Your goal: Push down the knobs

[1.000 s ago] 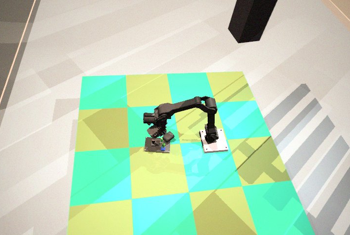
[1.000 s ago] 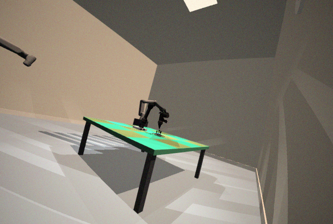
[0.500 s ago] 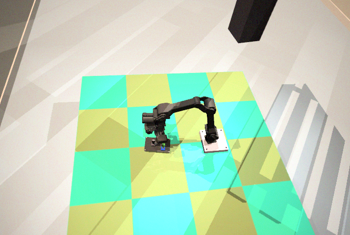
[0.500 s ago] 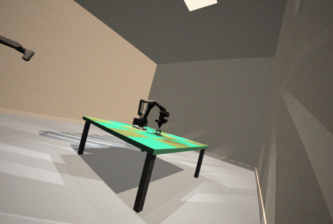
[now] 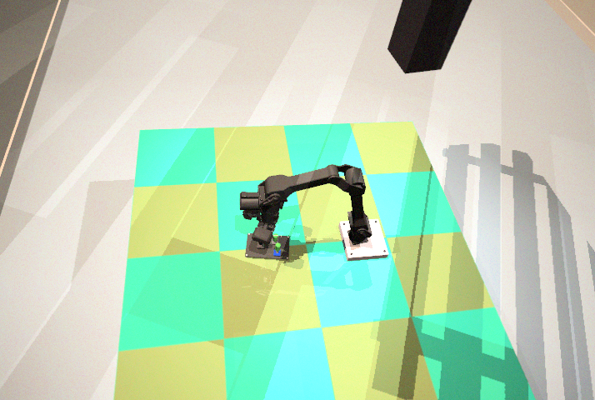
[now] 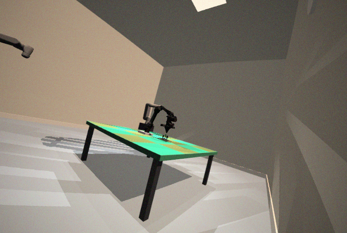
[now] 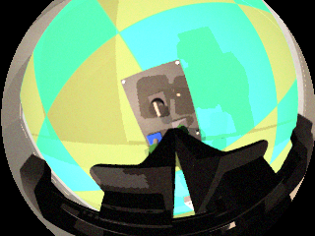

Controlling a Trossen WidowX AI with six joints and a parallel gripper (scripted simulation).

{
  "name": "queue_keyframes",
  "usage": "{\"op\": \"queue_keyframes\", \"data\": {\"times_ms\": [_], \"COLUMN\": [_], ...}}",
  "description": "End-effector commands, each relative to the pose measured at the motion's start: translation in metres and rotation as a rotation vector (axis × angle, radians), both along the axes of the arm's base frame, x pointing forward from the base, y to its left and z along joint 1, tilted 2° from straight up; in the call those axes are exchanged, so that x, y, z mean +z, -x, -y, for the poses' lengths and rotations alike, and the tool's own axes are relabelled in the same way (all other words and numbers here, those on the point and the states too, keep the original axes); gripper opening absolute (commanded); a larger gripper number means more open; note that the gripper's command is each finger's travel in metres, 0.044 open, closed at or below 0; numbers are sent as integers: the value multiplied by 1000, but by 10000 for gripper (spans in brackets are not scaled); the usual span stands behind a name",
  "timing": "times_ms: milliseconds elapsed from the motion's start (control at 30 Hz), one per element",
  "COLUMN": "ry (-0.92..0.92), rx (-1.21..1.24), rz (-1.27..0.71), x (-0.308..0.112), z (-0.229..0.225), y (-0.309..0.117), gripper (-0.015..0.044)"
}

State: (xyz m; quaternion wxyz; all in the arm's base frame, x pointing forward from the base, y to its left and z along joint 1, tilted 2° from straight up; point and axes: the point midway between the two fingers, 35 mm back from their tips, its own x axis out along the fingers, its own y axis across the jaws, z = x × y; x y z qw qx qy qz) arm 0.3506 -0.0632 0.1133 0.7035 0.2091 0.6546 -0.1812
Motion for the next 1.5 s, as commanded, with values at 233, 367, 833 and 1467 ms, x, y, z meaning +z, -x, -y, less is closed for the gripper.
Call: {"op": "queue_keyframes", "data": {"times_ms": [233,367,833,1467], "ry": [-30,-40,-69,-103], "rx": [-399,-537,-1022,-1680], "rz": [-20,-25,-42,-61], "x": [1,2,6,10], "z": [-1,-1,-1,-2], "y": [-4,-5,-10,-15], "gripper": [0,0,0,0]}}
